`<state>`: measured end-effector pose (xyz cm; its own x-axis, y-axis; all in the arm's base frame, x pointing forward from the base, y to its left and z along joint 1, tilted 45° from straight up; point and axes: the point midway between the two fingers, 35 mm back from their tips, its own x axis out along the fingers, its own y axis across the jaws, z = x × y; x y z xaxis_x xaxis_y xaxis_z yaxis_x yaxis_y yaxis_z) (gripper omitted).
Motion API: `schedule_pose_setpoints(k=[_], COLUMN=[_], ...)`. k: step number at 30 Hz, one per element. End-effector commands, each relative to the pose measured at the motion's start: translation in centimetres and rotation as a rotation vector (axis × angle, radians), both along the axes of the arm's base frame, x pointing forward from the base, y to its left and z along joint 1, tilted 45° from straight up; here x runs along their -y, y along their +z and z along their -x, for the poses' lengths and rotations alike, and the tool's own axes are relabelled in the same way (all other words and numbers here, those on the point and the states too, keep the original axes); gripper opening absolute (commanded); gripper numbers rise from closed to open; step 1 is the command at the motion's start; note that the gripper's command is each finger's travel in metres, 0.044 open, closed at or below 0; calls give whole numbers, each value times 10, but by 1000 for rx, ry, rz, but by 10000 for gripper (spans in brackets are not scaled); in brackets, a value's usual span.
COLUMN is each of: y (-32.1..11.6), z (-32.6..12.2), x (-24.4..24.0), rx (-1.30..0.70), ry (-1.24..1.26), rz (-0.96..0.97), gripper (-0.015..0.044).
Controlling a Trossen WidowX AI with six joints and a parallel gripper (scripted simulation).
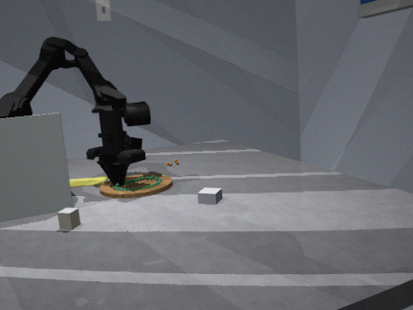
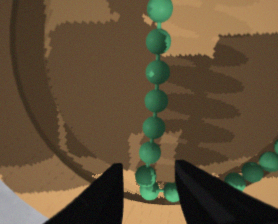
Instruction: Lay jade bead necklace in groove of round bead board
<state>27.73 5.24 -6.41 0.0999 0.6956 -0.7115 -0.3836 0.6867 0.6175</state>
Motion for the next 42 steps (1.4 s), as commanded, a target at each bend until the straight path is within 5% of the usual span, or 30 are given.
schedule_pose_setpoints(k=[1, 7, 42], y=[-2, -1, 4], z=[2, 0, 3], x=[-2, -1, 3], rx=[-10, -1, -10], ry=[-4, 0, -4], rz=[-7, 0, -6], gripper=[120, 0, 0])
